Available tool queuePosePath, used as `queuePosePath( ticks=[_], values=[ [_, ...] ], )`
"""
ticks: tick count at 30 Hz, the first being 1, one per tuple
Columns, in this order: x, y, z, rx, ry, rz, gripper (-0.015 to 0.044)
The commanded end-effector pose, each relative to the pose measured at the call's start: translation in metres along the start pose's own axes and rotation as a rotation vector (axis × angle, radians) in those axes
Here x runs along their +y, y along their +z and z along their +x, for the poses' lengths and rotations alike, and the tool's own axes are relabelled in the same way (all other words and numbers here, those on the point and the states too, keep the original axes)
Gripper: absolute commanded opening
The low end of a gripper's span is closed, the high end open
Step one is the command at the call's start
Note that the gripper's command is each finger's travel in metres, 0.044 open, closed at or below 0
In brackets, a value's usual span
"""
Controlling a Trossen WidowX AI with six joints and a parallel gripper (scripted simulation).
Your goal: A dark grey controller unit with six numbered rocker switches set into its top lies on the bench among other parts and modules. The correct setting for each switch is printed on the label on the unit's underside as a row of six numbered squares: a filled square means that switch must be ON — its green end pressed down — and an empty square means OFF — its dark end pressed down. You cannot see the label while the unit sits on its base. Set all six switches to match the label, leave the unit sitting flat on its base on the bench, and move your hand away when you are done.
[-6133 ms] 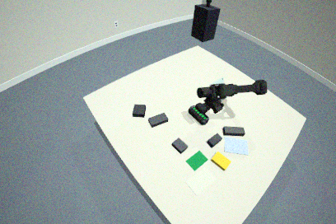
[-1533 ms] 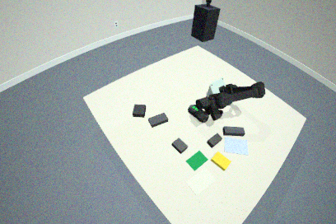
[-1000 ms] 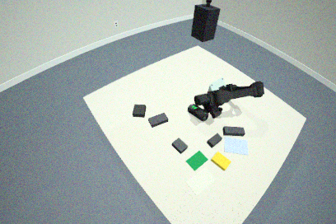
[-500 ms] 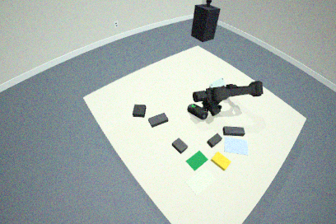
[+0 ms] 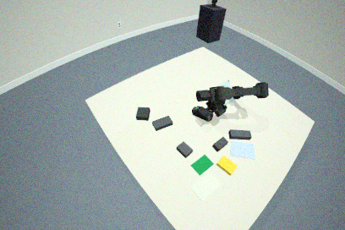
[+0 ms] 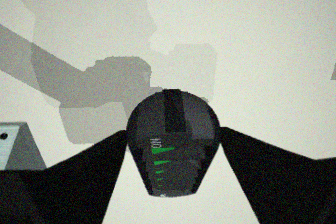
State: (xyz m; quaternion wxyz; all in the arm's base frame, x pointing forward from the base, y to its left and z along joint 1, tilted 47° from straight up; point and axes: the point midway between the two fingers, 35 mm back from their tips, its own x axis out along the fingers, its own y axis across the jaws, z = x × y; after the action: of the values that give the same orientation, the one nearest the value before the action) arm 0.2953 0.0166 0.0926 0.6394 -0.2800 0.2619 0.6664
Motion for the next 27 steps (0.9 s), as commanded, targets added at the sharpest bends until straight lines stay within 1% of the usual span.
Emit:
queuePosePath(
  ticks=[1, 27],
  values=[
    [-0.002, -0.003, -0.004, -0.004, -0.008, -0.002, 0.0336],
    [-0.001, -0.021, -0.017, -0.054, -0.008, -0.002, 0.0336]
  ],
)
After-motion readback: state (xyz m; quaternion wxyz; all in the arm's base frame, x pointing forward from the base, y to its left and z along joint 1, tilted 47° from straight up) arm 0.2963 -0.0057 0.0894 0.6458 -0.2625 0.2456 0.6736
